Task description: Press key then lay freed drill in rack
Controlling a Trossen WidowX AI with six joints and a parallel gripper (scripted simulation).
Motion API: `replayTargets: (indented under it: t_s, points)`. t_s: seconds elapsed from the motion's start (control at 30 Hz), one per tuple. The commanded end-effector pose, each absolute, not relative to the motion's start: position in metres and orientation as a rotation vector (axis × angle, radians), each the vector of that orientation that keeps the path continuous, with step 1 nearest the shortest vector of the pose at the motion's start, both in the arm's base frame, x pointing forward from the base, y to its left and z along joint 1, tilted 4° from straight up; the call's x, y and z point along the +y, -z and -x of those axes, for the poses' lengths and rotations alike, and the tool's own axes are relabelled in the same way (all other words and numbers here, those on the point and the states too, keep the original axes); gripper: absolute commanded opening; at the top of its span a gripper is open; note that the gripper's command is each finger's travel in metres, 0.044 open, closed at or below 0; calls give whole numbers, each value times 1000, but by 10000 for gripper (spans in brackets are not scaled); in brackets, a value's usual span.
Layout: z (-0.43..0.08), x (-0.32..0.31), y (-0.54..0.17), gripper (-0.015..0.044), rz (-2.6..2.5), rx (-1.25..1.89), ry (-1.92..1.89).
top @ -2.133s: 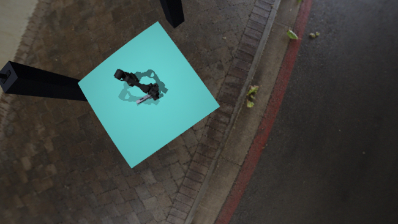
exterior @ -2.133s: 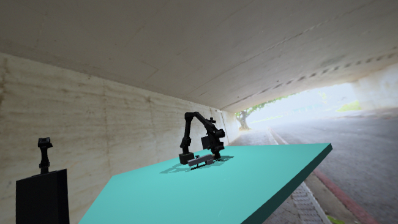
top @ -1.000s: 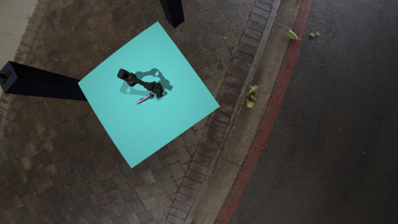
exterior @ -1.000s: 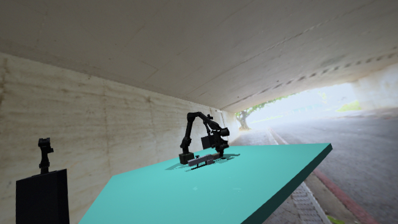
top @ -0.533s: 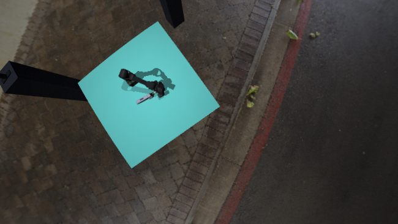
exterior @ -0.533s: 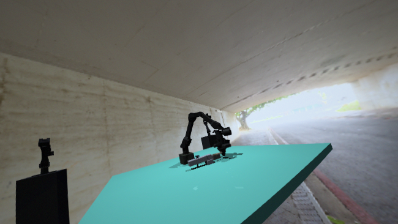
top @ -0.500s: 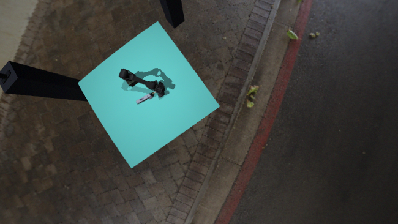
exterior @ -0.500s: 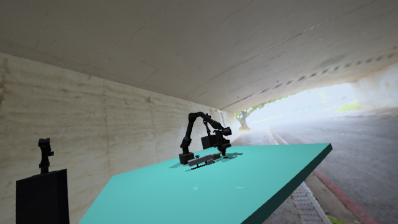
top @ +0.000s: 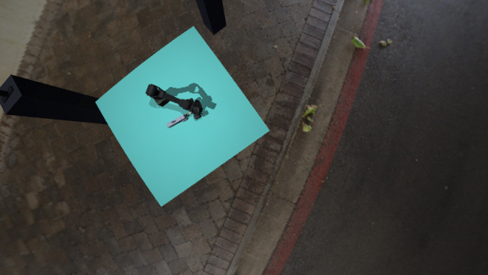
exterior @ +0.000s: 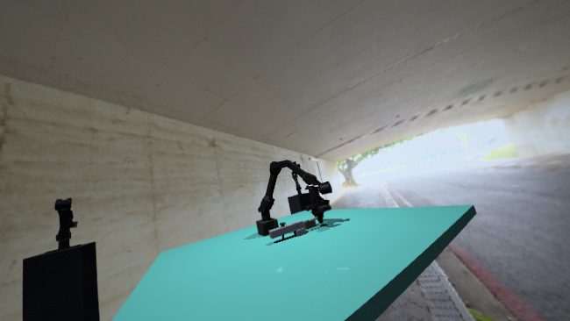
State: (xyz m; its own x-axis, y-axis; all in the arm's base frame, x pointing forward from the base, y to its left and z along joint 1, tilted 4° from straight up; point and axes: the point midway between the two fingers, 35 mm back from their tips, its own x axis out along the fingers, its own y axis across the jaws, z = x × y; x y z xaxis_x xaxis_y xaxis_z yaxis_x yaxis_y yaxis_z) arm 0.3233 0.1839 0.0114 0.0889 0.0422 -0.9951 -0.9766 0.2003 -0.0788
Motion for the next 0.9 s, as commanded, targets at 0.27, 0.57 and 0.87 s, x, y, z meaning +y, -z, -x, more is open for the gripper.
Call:
replayTargets:
  t_s: [0.27, 0.57, 0.87]
  points:
    - [-322, 184, -16, 0, 1066, 1196, -1017]
    - [-321, 185, -18, 0, 1066, 1196, -1017]
    - [-320, 185, -20, 0, 1066, 1196, -1017]
